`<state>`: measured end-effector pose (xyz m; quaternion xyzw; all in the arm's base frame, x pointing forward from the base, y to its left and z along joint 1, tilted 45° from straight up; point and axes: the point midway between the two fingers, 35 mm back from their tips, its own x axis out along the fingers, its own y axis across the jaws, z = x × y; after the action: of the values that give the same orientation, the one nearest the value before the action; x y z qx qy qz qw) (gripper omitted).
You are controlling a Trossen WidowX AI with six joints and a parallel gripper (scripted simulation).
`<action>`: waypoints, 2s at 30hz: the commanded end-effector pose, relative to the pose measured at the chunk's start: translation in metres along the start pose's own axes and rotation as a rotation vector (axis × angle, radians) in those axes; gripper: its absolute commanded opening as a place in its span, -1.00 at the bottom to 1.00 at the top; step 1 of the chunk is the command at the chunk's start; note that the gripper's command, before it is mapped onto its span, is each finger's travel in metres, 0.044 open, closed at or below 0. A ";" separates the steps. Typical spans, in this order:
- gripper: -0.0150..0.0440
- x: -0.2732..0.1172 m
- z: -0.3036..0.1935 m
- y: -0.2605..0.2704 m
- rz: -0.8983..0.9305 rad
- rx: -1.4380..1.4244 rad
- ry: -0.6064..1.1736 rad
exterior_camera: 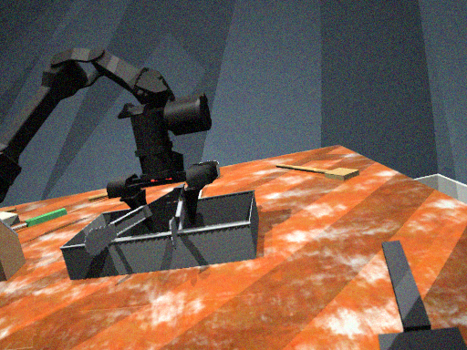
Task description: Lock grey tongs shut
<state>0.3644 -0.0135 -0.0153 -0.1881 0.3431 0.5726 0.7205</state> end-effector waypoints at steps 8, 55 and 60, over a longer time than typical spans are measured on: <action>0.53 0.000 0.000 0.000 0.000 -0.001 0.000; -0.80 0.000 0.000 0.000 0.000 -0.001 0.000; -1.00 0.000 0.000 0.000 0.000 -0.001 0.000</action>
<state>0.3645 -0.0133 -0.0151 -0.1882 0.3424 0.5729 0.7205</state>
